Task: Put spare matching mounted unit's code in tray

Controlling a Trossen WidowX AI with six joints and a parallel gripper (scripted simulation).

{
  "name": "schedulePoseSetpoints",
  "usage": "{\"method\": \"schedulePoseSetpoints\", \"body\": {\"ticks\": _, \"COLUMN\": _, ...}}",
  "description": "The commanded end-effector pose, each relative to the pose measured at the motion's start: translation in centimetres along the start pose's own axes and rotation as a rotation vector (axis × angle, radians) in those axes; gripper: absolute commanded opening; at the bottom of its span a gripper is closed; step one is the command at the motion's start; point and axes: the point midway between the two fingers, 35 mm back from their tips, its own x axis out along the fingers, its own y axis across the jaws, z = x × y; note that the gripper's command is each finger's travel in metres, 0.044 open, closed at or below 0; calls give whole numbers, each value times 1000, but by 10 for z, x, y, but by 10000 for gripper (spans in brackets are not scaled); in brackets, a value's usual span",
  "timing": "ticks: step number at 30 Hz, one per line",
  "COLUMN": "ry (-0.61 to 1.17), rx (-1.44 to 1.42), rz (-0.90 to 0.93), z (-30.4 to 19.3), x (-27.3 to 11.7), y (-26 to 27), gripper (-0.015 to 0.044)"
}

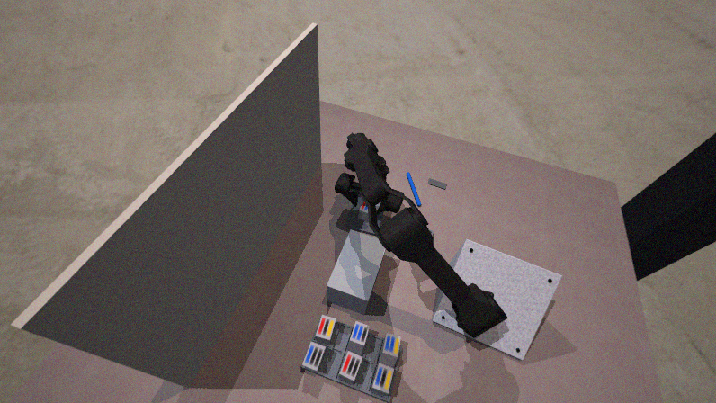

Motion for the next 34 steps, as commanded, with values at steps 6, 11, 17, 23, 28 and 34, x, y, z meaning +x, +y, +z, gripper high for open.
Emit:
{"method": "schedulePoseSetpoints", "body": {"ticks": 6, "ry": -2, "rx": 2, "rz": 0, "z": 3, "x": -38, "y": 3, "gripper": 440}}
{"method": "schedulePoseSetpoints", "body": {"ticks": 11, "ry": 1, "rx": 7, "rz": -1, "z": 1, "x": -105, "y": -1, "gripper": 440}}
{"method": "schedulePoseSetpoints", "body": {"ticks": 17, "ry": -11, "rx": 12, "rz": 22, "z": 3, "x": -107, "y": 0, "gripper": 440}}
{"method": "schedulePoseSetpoints", "body": {"ticks": 23, "ry": -11, "rx": 12, "rz": 22, "z": 3, "x": -107, "y": 0, "gripper": 440}}
{"method": "schedulePoseSetpoints", "body": {"ticks": 28, "ry": -11, "rx": 12, "rz": 22, "z": 3, "x": -107, "y": 0, "gripper": 440}}
{"method": "schedulePoseSetpoints", "body": {"ticks": 34, "ry": -11, "rx": 12, "rz": 22, "z": 3, "x": -107, "y": 0, "gripper": 440}}
